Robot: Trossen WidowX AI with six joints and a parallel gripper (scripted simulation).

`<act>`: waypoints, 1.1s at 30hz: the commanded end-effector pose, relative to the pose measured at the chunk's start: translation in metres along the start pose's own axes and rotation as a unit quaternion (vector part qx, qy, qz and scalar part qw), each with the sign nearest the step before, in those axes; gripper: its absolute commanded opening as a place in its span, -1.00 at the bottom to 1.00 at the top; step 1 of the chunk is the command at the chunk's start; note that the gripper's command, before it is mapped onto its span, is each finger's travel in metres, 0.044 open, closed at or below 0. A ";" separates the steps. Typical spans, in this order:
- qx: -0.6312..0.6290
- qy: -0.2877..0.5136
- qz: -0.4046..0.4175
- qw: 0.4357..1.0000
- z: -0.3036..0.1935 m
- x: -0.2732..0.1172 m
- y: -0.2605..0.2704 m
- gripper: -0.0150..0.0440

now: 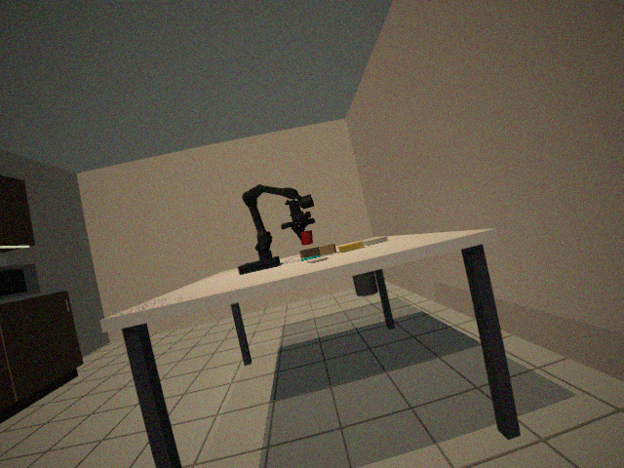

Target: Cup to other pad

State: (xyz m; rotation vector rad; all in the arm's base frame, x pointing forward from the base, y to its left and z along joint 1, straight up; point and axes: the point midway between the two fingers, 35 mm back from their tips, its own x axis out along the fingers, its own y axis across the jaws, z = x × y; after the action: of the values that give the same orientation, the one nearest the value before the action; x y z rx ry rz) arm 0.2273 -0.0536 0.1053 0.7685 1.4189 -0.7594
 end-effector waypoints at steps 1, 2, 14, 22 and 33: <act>-0.002 -0.001 -0.001 1.000 0.000 0.004 -0.001 -0.49; -0.002 -0.001 -0.001 1.000 0.001 0.006 -0.001 -0.49; -0.002 -0.001 -0.001 1.000 0.001 0.021 -0.001 -0.49; -0.002 -0.001 -0.001 1.000 0.001 0.031 -0.001 -0.49; -0.002 -0.001 -0.001 1.000 0.002 0.045 -0.002 -0.49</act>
State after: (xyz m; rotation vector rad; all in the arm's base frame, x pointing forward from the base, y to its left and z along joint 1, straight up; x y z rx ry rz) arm 0.2282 -0.0556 0.0658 0.7690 1.4142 -0.7582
